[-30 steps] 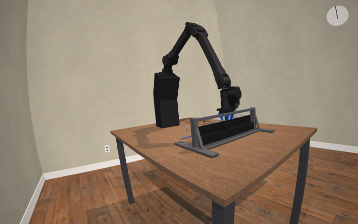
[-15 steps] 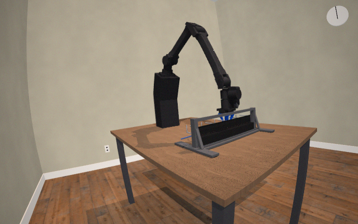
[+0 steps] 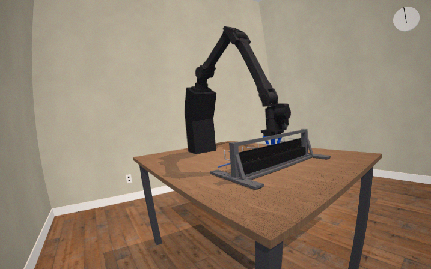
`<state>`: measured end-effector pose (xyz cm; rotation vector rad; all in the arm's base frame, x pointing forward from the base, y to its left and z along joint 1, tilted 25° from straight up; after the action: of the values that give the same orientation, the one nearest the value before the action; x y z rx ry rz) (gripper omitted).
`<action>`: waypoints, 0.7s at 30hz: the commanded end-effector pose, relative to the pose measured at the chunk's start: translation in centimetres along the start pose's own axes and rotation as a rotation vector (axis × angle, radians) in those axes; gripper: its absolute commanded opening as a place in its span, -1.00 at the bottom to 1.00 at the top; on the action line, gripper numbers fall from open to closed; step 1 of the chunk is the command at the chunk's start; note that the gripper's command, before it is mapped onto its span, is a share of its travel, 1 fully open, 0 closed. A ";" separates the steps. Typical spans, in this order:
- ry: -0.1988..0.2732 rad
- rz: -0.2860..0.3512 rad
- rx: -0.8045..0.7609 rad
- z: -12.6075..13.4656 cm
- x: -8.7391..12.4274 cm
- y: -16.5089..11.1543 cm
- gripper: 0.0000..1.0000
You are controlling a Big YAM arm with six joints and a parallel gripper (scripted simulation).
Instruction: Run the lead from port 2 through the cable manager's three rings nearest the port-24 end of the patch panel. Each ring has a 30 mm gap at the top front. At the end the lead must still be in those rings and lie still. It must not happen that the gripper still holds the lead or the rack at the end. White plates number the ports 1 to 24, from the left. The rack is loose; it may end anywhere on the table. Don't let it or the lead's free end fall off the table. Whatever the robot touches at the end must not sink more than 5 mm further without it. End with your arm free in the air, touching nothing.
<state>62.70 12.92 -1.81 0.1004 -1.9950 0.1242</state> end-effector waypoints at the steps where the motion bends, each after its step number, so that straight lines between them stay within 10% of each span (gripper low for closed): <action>1: -0.058 -0.011 -0.009 -2.9 3.1 -0.2 -0.36; 21: -0.035 -0.015 0.003 -1.4 7.8 0.8 -0.36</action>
<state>61.20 12.60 3.54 0.0996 -2.0140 0.1169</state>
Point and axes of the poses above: the point where the finger pads meet when closed, its own x axis back along the fingers, its own z axis across the jaws, y = z × x, the point moved 8 cm from there along x, back along the fingers, and after that the axes turned 1 degree about x, right-handed, at the moved point
